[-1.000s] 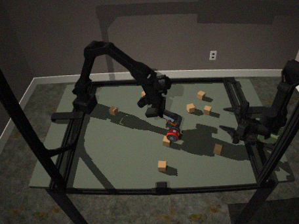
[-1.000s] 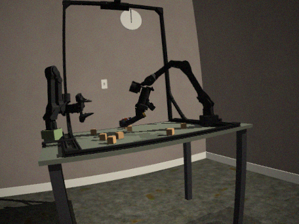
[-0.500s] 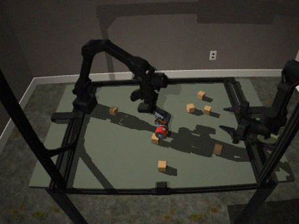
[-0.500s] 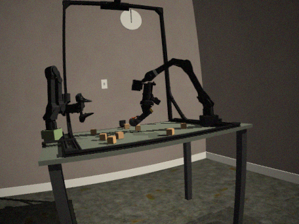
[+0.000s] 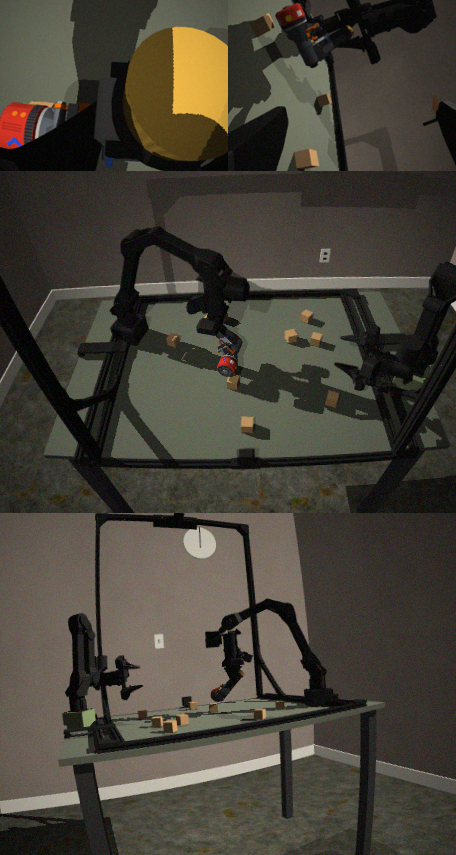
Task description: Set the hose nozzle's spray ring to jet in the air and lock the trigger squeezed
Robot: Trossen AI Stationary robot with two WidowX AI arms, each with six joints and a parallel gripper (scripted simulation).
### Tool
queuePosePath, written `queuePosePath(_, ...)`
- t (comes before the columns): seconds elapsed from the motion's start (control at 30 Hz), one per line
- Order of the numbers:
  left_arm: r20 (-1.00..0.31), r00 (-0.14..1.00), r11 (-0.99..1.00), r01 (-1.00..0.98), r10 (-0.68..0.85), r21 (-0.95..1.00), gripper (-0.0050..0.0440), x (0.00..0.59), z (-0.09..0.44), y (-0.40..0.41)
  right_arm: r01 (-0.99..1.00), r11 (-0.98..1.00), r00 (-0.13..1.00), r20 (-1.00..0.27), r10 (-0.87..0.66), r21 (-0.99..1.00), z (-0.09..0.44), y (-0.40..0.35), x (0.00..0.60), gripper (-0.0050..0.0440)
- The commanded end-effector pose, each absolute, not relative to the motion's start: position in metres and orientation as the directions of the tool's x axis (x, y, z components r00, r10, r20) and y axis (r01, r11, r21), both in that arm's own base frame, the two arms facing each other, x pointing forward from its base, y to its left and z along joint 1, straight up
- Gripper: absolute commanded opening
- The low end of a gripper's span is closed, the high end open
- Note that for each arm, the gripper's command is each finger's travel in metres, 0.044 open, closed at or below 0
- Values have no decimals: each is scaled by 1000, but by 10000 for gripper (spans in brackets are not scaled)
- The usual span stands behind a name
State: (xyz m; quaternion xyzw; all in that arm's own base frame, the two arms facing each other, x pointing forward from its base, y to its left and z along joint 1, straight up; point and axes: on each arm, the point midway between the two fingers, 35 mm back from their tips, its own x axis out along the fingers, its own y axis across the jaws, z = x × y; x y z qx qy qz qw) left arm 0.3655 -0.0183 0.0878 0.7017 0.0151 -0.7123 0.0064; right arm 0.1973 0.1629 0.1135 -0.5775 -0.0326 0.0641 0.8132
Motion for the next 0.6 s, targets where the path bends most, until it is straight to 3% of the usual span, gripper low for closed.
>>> queuePosePath(0.0, -1000, 0, -999, 39, 0, 0, 0, 364, 105, -20, -66, 319, 990, -22, 141, -945, 113, 162, 197, 400)
queuePosePath(0.57, -1000, 0, -999, 39, 0, 0, 0, 365, 96, -20, -66, 319, 990, -22, 141, -945, 113, 162, 197, 400)
